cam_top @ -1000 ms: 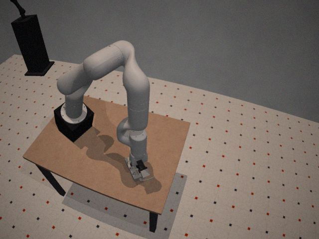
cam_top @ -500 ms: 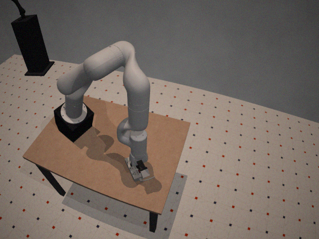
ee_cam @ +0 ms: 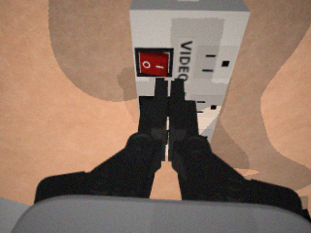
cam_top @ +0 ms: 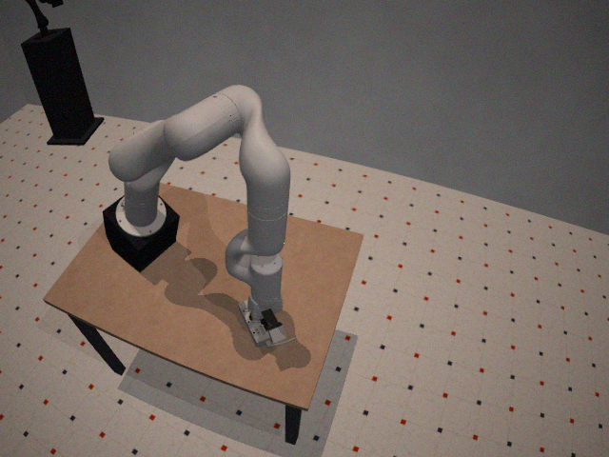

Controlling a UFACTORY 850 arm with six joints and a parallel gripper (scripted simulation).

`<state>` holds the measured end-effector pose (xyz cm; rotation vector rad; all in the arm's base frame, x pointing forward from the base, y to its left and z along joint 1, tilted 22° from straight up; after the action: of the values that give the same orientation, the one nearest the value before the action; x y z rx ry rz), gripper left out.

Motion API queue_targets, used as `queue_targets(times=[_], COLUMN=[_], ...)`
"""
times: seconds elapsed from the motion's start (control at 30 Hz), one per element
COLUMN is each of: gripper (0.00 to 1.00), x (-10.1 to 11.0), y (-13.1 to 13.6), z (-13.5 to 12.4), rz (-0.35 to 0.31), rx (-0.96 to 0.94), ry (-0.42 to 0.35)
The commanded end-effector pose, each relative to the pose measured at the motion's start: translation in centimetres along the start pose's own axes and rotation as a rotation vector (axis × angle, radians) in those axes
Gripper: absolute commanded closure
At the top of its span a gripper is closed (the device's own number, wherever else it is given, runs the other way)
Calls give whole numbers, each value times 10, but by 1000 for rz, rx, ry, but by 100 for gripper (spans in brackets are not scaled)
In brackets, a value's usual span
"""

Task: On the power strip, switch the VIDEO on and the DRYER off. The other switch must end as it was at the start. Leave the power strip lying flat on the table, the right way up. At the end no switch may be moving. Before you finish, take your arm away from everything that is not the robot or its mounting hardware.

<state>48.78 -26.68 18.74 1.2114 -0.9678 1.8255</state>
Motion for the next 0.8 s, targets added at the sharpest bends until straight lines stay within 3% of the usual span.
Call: queue_targets(times=[0.0,0.77], gripper=[100,100], x=[-12,-25], y=[2,1], z=[-3,-3], rz=[34,34], rx=[0,0], ry=[34,34])
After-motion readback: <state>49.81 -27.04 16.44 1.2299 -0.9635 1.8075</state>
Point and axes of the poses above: the point where the finger pads meet when closed, its own x axis back along the fingers, its own y axis across the jaws, z = x × y, the point moved 9 cm from there along x, back along the fingers, and after that the axes turned 7 degrees about -x, right-handed, at the moved point
